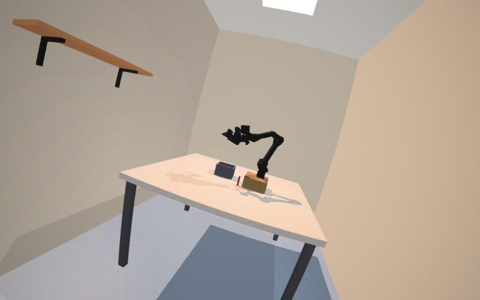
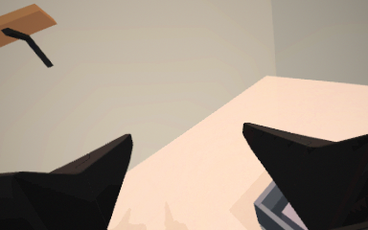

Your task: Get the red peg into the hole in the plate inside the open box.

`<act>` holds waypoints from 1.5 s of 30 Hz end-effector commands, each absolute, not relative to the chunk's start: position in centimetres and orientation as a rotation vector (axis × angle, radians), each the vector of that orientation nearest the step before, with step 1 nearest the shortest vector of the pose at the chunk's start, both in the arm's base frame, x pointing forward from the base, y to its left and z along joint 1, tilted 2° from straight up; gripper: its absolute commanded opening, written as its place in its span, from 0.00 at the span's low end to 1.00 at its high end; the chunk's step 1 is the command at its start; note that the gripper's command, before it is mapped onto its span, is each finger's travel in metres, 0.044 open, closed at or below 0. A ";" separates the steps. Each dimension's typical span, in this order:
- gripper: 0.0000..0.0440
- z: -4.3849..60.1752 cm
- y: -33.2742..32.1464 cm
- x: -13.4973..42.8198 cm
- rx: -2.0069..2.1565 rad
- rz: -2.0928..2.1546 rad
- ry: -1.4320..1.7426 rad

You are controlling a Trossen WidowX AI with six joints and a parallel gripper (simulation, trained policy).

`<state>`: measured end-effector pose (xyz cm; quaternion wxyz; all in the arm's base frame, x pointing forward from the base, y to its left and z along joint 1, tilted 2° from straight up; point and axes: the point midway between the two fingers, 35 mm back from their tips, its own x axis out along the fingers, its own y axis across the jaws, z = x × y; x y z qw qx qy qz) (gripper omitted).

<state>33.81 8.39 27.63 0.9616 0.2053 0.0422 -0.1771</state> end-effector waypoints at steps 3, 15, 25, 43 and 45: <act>1.00 24.4 10.5 33.5 0.395 -0.292 0.244; 1.00 16.2 13.0 29.6 0.361 -0.248 0.665; 1.00 10.7 12.2 24.8 0.363 -0.375 0.994; 0.99 4.8 10.3 19.3 0.431 -0.677 1.282; 0.98 4.2 10.4 19.0 0.446 -0.695 1.293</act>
